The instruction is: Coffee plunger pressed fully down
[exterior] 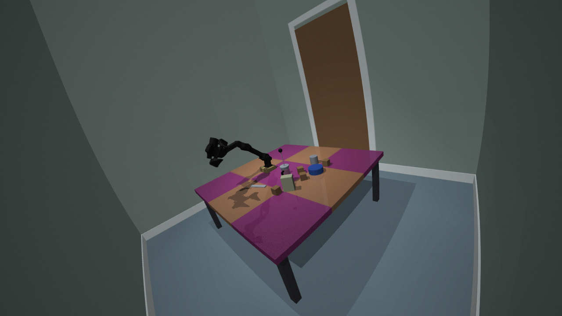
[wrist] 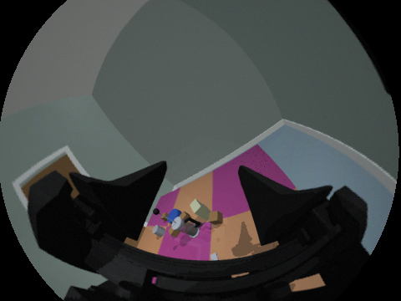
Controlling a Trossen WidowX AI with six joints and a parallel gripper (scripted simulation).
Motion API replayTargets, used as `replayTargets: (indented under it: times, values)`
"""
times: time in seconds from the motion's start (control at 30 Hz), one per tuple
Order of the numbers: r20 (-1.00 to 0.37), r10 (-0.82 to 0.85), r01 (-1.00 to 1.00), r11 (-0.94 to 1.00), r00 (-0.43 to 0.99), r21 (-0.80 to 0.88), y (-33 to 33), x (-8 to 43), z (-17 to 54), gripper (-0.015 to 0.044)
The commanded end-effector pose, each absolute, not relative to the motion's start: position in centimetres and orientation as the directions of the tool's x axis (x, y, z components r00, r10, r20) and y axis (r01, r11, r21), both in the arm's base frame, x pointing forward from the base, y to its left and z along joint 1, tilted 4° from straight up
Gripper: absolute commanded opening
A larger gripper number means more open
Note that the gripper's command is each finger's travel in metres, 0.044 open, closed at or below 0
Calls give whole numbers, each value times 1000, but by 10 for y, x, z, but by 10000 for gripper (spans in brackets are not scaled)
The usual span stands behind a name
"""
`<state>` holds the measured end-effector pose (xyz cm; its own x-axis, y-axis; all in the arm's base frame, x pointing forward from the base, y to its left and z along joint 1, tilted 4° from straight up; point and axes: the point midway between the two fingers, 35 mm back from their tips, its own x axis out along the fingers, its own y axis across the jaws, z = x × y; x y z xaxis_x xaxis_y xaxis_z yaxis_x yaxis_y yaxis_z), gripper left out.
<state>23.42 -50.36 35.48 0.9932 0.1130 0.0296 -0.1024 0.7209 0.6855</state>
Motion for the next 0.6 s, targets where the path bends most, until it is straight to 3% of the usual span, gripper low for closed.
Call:
replayTargets:
  times: [0.0,0.23,0.57]
  values:
    - [32,109,-102,723,993,683,-503,235,356,426]
    - [101,42,-96,778,994,621,-481,279,389,440]
    - [78,-73,12,805,994,594,-359,363,440,440]
